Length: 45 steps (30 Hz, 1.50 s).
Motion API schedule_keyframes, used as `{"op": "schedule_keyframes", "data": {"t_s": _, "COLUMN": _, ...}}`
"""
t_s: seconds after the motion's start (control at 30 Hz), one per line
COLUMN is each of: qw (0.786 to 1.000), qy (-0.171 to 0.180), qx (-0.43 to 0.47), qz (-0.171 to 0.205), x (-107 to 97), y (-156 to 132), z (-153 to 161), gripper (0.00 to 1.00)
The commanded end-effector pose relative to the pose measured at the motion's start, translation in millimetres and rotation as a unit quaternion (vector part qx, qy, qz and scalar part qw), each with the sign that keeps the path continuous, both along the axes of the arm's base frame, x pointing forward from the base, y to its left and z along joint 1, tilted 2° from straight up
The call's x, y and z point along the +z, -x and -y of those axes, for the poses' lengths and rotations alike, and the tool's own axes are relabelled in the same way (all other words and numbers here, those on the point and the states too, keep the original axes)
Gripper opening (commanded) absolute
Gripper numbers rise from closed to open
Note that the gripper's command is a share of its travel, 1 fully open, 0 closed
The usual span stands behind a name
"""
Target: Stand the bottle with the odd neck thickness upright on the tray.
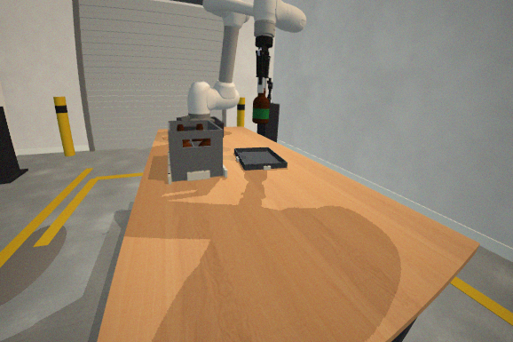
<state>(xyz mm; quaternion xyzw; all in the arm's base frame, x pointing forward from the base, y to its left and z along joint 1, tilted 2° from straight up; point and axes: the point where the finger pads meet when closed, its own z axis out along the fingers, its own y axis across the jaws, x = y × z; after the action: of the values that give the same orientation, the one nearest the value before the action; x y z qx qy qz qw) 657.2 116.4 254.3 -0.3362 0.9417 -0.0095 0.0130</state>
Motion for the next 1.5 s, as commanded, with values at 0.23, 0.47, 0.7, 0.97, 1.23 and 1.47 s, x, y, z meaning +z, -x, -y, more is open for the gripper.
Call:
{"op": "schedule_keyframes", "data": {"t_s": 0.23, "qw": 1.000, "qy": 0.002, "qx": -0.002, "qz": -0.001, "x": -23.0, "y": 0.5, "z": 0.1, "gripper": 0.00}}
{"op": "schedule_keyframes", "data": {"t_s": 0.47, "qw": 1.000, "qy": 0.002, "qx": -0.002, "qz": -0.001, "x": -35.8, "y": 0.3, "z": 0.3, "gripper": 0.00}}
{"op": "schedule_keyframes", "data": {"t_s": 0.7, "qw": 1.000, "qy": 0.002, "qx": -0.002, "qz": -0.001, "x": -56.0, "y": -0.1, "z": 0.6, "gripper": 0.00}}
{"op": "schedule_keyframes", "data": {"t_s": 0.97, "qw": 1.000, "qy": 0.002, "qx": -0.002, "qz": -0.001, "x": -74.5, "y": -0.5, "z": 0.9, "gripper": 0.00}}
{"op": "schedule_keyframes", "data": {"t_s": 1.23, "qw": 1.000, "qy": 0.002, "qx": -0.002, "qz": -0.001, "x": -98.8, "y": -1.0, "z": 1.2, "gripper": 0.00}}
{"op": "schedule_keyframes", "data": {"t_s": 1.47, "qw": 1.000, "qy": 0.002, "qx": -0.002, "qz": -0.001, "x": -112.8, "y": -1.3, "z": 1.5, "gripper": 0.00}}
